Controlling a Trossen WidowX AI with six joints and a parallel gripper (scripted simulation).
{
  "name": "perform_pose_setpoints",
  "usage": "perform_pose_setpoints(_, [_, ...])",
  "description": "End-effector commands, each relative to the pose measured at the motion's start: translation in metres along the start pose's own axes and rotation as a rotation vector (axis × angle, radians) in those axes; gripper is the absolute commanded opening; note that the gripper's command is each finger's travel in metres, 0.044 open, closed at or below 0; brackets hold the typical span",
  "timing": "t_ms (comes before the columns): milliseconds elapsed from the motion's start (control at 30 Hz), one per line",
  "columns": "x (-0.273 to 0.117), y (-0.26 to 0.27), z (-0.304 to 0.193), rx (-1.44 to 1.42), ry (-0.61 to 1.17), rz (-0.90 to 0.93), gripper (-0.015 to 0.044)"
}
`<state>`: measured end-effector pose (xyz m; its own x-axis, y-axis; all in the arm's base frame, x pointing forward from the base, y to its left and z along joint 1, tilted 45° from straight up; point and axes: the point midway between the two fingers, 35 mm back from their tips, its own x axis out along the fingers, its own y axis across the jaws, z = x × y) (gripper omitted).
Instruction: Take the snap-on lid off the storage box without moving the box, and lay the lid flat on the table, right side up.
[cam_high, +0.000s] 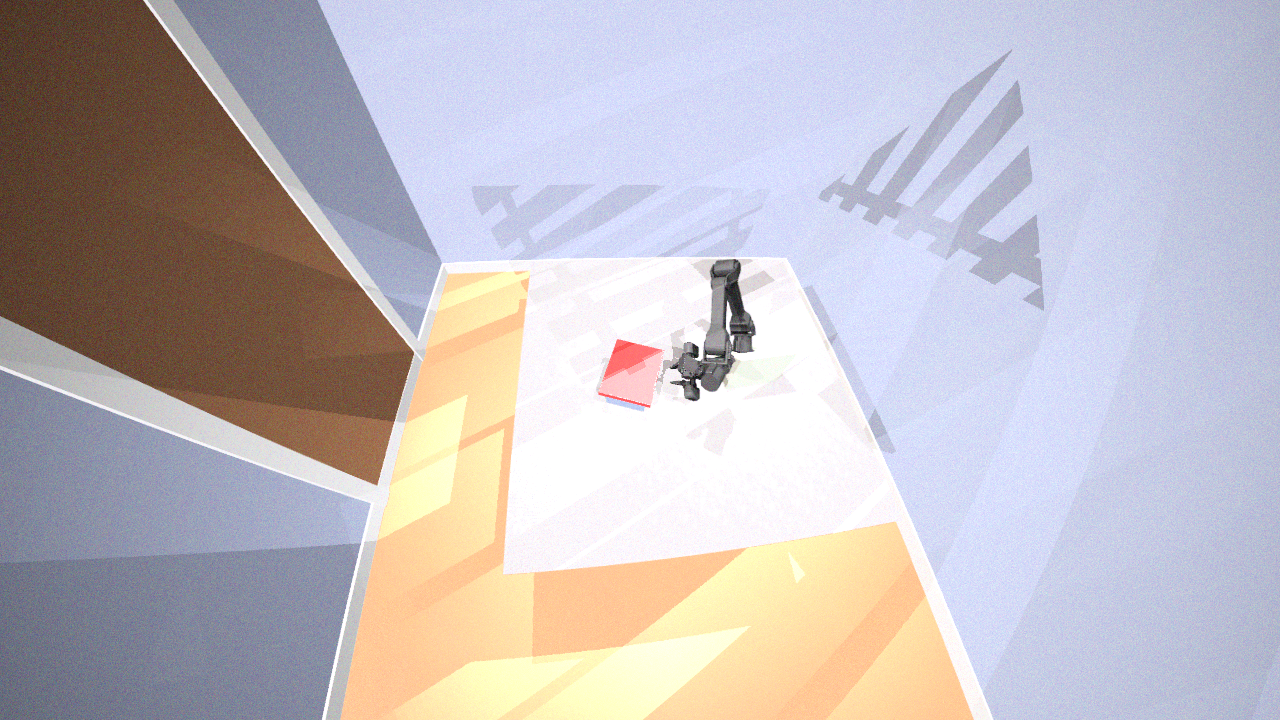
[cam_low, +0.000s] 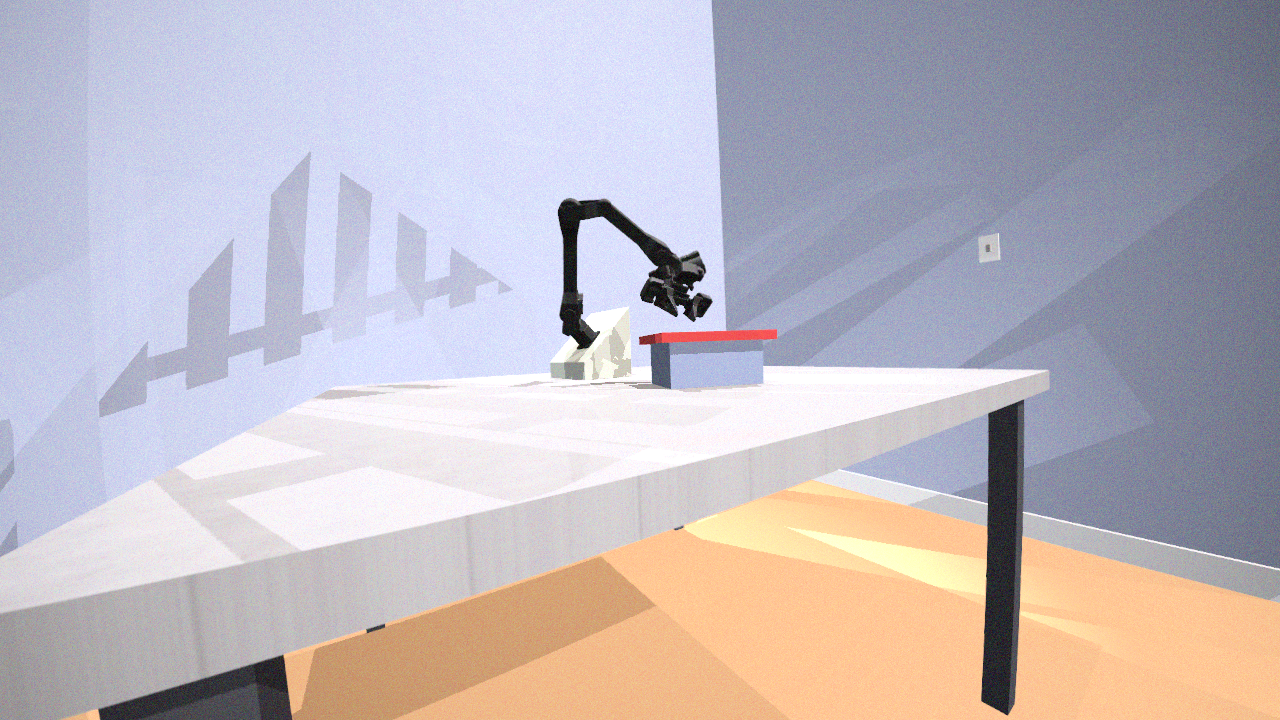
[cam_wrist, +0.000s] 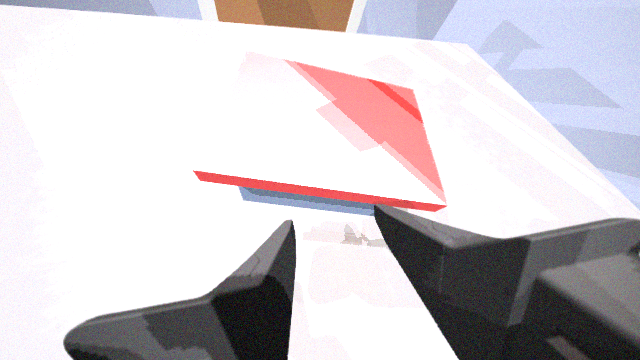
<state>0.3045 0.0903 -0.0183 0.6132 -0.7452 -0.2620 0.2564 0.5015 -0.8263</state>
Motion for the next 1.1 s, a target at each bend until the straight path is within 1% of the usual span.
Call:
perform_pose_setpoints(0, [0.0046, -0.0060, -0.0051, 0.938, -0.028, 0.004, 0.0235])
perform_pose_setpoints(633, [0.0083, -0.0080, -0.0098, 1.888, -0.038, 0.030, 0.0235])
perform_pose_setpoints(1067, [0.0083, -0.0080, -0.0098, 1.895, -0.038, 0.030, 0.0235])
